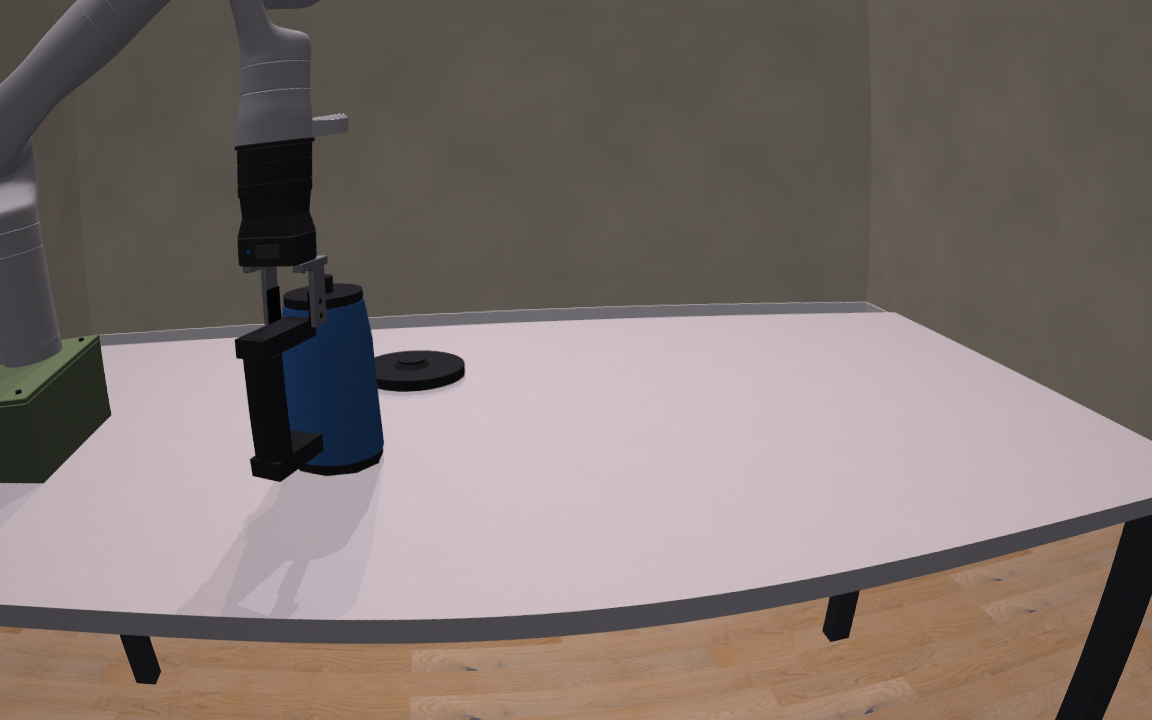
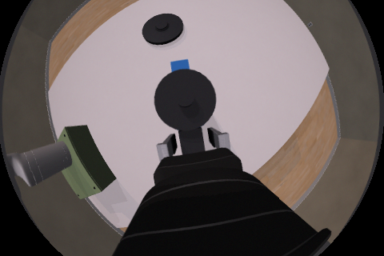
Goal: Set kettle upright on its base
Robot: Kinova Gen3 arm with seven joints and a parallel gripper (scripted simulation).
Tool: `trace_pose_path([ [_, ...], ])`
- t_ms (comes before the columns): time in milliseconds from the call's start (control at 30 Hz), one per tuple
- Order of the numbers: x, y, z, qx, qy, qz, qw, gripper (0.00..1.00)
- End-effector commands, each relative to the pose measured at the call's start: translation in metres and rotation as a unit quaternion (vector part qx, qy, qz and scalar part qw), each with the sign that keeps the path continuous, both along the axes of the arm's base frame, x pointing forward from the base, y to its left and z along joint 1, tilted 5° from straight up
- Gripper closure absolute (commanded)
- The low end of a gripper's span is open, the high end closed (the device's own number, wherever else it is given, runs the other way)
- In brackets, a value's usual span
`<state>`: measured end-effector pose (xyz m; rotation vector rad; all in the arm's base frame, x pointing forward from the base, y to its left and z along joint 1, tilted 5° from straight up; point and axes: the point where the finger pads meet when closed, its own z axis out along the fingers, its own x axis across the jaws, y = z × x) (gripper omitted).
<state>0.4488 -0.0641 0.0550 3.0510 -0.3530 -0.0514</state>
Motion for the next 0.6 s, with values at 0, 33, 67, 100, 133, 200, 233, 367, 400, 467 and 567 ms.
trace_pose_path([
  [0,-0.002,-0.002,-0.007,-0.001,0.003,-0.002,1.0,0.0],
  [33,-0.002,-0.002,-0.007,-0.001,0.003,-0.002,1.0,0.0],
  [67,-0.002,-0.002,-0.007,-0.001,0.003,-0.002,1.0,0.0],
  [100,-0.002,-0.002,-0.009,-0.001,0.003,-0.002,1.0,0.0],
  [133,-0.002,-0.002,-0.012,-0.001,0.003,-0.002,1.0,0.0],
  [200,-0.003,-0.003,-0.016,-0.001,0.003,-0.002,1.0,0.0],
  [233,-0.003,-0.003,-0.017,-0.001,0.003,-0.002,1.0,0.0],
  [367,-0.003,-0.003,-0.021,-0.001,0.003,-0.002,1.0,0.0],
  [400,-0.003,-0.003,-0.021,-0.001,0.003,-0.002,1.0,0.0],
  [467,-0.003,-0.003,-0.021,-0.001,0.003,-0.002,1.0,0.0],
  [567,-0.003,-0.003,-0.021,-0.001,0.003,-0.002,1.0,0.0],
])
